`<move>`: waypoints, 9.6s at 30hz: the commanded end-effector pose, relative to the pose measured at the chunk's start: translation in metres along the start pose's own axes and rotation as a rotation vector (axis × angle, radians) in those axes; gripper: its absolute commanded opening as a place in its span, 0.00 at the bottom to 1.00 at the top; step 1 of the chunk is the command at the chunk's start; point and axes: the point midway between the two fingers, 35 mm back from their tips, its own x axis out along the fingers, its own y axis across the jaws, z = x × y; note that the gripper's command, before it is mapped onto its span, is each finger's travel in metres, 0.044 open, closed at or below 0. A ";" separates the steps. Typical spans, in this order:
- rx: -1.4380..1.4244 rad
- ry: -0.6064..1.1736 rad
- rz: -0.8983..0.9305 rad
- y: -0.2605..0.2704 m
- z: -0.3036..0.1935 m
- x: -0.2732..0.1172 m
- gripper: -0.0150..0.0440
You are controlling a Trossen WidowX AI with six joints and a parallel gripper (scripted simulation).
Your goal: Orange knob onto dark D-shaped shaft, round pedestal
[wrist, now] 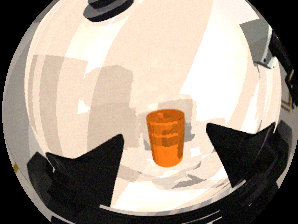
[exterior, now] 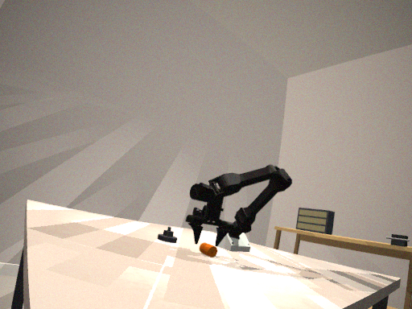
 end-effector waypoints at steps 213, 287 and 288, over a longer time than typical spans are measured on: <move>-1.238 0.006 0.003 -0.001 -0.069 -0.093 1.00; -1.587 0.009 0.009 -0.001 -0.071 0.023 1.00; -1.587 0.009 0.009 -0.002 -0.071 0.023 1.00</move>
